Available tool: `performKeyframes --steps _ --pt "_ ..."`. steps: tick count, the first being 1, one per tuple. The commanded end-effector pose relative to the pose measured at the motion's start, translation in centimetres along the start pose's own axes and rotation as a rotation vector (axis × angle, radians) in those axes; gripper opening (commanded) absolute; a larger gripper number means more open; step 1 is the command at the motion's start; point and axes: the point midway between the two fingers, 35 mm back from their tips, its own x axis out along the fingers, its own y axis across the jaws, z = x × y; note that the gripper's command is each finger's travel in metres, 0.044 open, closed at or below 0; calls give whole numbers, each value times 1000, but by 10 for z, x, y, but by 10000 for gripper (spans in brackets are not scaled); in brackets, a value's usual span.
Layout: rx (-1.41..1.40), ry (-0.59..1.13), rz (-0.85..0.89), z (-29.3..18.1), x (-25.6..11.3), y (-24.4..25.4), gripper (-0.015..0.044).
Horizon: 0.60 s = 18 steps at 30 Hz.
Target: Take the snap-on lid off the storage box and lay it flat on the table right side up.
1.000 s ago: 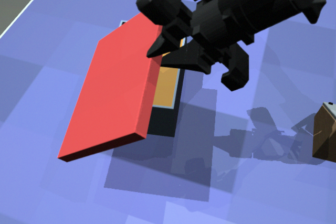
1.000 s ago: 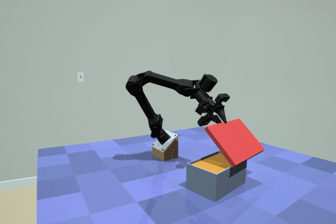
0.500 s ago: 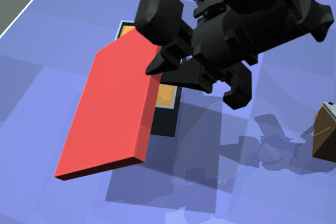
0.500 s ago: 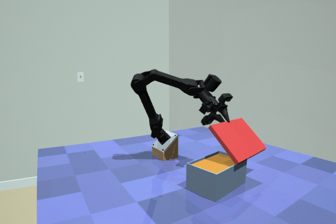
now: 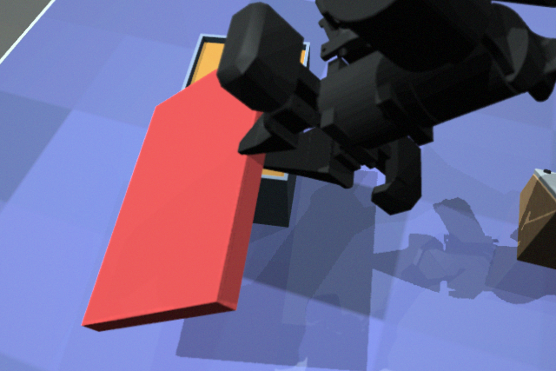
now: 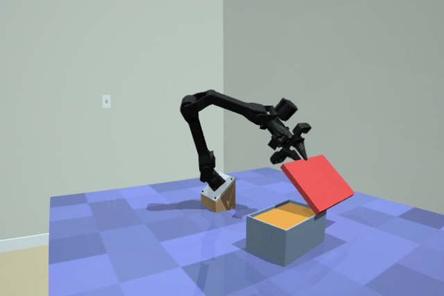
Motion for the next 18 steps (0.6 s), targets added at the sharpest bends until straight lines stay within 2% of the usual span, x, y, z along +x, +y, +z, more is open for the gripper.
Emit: performKeyframes --steps 1,18 --pt "16 0 18 -7 -4 7 0" --pt "18 2 18 -41 -8 5 0"
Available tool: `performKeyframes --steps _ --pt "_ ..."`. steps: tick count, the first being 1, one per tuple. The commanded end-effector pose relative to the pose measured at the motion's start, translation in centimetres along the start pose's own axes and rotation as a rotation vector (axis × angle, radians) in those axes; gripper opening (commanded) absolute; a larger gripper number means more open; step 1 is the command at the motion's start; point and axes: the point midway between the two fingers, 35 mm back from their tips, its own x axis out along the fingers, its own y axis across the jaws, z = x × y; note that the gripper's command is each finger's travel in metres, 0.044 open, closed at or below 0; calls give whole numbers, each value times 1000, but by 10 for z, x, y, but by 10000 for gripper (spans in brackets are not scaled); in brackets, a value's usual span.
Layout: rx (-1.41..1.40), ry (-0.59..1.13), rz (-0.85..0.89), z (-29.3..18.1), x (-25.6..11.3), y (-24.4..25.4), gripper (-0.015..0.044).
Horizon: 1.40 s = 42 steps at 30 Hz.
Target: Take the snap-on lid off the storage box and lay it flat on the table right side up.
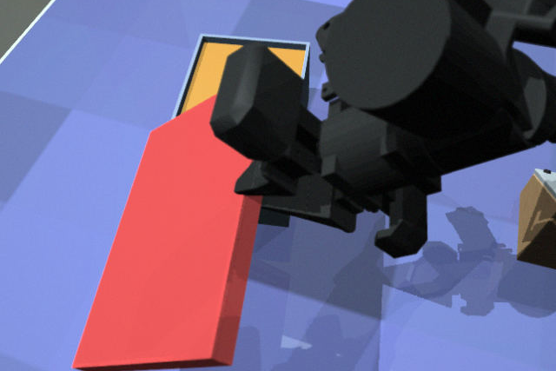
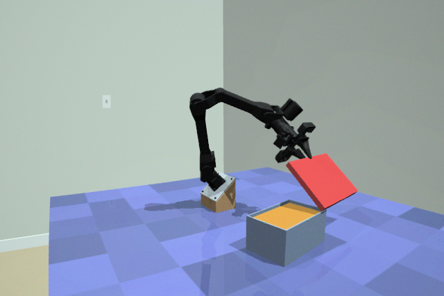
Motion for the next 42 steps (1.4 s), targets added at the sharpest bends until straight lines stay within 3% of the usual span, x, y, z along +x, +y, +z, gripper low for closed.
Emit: performKeyframes --steps 1,42 --pt "17 1 18 -7 -4 7 0" --pt "21 5 19 -89 -13 3 0"
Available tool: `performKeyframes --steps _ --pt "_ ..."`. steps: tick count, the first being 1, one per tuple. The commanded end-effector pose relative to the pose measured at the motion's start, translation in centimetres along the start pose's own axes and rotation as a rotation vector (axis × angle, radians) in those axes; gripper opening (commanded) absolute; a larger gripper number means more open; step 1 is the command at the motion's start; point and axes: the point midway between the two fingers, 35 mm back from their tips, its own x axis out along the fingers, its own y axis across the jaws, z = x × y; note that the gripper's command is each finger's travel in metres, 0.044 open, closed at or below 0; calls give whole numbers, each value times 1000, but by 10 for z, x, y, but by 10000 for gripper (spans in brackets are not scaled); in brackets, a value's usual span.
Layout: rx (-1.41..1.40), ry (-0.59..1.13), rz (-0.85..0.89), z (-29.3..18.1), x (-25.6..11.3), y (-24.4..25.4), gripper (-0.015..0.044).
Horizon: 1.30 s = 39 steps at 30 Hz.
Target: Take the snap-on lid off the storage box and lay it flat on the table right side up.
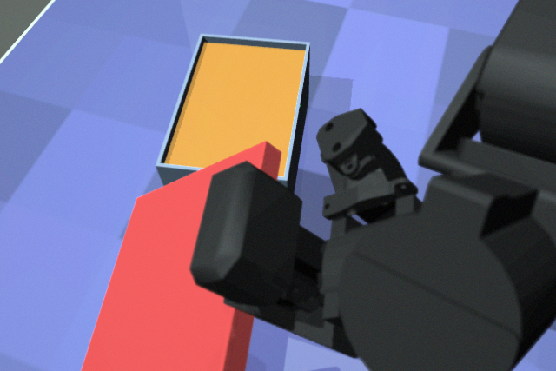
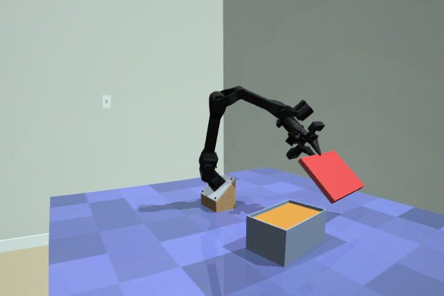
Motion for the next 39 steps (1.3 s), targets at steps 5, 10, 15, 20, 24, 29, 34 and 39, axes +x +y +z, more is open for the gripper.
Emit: performKeyframes --steps 5,10,15,20,24,29,34,39 --pt "18 3 19 -16 -6 7 0" --pt "18 4 19 -26 -7 6 0" --pt "19 4 19 -31 -8 6 0" --pt "19 4 19 -31 -8 6 0" --pt "19 4 19 -31 -8 6 0" --pt "18 4 19 -31 -5 2 0" --pt "18 4 19 -31 -1 -4 0" --pt "18 4 19 -31 3 -9 0"
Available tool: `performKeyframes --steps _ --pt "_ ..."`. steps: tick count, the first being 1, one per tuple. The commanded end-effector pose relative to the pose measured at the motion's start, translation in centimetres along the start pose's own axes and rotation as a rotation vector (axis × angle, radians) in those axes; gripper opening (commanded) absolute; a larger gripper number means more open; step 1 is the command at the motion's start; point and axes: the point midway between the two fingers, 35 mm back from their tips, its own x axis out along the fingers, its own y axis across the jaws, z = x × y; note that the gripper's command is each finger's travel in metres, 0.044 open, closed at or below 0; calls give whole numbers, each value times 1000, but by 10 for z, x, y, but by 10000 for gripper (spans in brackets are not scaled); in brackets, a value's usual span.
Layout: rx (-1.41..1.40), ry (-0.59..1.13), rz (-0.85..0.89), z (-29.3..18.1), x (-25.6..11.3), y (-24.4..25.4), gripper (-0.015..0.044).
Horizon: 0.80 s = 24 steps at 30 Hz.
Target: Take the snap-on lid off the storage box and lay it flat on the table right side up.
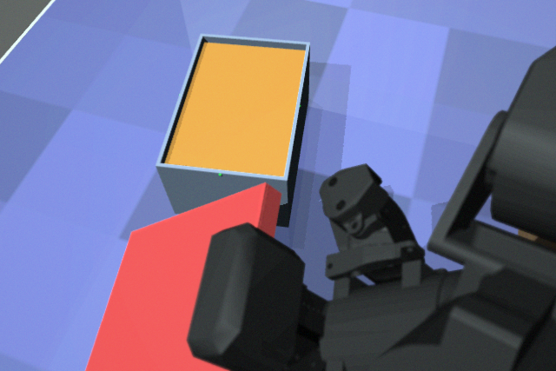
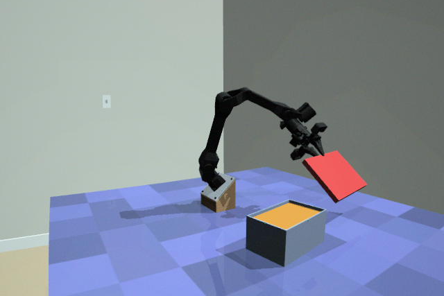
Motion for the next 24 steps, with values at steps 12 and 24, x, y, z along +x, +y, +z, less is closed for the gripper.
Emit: performKeyframes --steps 12,24 --pt "-4 -7 6 1 8 -10 0" --pt "-4 -7 6 2 14 -17 0"
